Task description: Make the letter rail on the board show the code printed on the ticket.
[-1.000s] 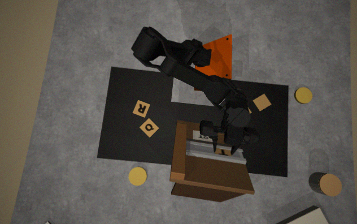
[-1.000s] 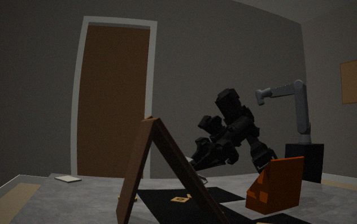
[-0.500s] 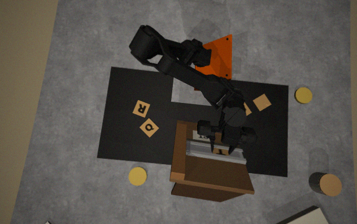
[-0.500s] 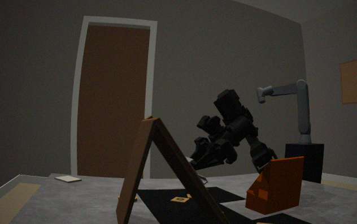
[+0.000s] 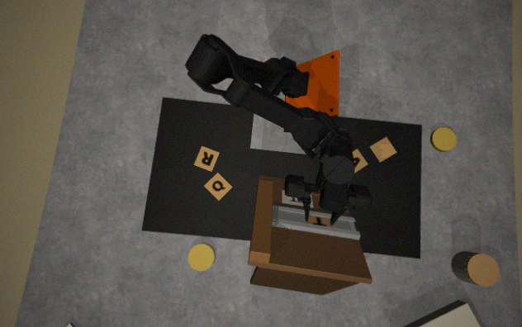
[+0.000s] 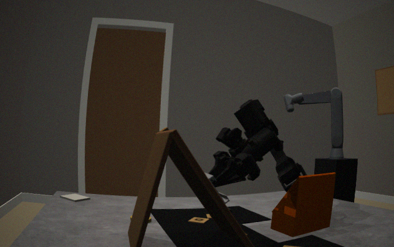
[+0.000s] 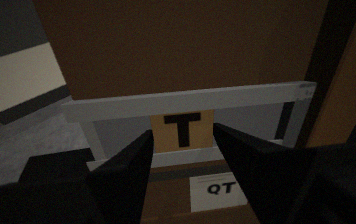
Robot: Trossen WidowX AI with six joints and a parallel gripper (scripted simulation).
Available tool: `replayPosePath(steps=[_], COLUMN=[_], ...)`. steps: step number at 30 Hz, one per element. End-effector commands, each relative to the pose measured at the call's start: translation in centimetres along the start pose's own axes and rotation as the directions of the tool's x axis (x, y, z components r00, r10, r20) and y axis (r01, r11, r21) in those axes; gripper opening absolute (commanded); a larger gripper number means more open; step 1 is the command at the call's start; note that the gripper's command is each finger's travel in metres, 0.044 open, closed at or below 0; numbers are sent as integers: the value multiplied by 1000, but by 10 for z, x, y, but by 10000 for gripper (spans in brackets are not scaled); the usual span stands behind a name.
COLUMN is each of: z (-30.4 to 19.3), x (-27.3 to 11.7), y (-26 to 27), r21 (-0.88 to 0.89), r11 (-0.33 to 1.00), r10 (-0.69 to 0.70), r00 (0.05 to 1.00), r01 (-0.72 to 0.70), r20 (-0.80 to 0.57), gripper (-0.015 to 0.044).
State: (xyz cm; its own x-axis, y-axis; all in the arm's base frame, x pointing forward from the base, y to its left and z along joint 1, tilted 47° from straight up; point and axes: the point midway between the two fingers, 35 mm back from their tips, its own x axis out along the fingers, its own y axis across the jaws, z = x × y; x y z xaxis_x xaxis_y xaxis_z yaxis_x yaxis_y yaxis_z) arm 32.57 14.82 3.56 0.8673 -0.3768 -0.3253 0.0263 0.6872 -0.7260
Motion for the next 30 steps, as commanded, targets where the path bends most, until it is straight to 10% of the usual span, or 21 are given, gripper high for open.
replayPosePath(steps=[1, 30], z=[1, 1], x=[0, 0], y=[-4, -20], r21=[1, 0], r11=[1000, 1000], r10=[2, 1], r00=[1000, 1000], r01=[-2, -1], r20=[3, 3], gripper=[0, 0])
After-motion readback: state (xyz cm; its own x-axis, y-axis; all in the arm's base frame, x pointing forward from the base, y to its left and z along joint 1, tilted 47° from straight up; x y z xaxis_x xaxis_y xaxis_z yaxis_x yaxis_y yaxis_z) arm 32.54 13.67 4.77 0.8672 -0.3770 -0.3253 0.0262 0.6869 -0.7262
